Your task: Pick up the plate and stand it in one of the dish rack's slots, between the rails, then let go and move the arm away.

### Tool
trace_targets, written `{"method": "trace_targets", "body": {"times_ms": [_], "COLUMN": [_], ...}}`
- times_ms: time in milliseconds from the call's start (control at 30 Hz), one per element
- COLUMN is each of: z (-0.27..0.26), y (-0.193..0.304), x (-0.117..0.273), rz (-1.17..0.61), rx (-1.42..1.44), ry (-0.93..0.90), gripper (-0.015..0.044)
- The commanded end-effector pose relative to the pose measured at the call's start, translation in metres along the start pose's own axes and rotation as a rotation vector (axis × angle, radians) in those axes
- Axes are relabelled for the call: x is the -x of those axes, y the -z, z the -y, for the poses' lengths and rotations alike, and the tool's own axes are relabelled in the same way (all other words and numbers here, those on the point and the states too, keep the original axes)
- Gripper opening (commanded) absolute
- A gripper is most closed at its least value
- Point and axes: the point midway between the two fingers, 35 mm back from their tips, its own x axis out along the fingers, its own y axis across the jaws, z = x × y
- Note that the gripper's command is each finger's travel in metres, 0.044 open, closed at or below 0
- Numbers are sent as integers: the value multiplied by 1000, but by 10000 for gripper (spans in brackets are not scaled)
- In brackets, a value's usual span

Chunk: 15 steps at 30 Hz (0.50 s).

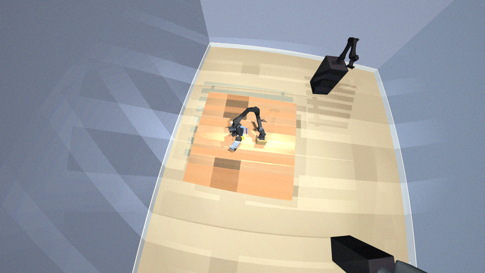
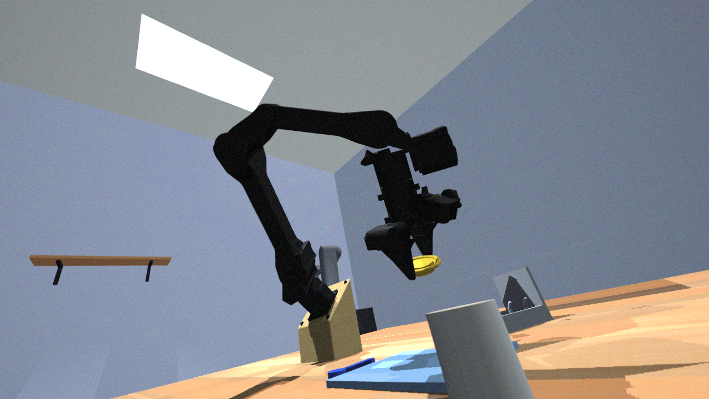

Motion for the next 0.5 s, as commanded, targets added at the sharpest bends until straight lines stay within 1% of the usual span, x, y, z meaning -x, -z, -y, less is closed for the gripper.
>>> {"method": "trace_targets", "body": {"times_ms": [0, 467], "z": [0, 1], "y": [-1, -9], "x": [-5, -28], "rz": [-3, 46], "rx": [63, 319], "ry": [-71, -315], "gripper": [0, 0]}}
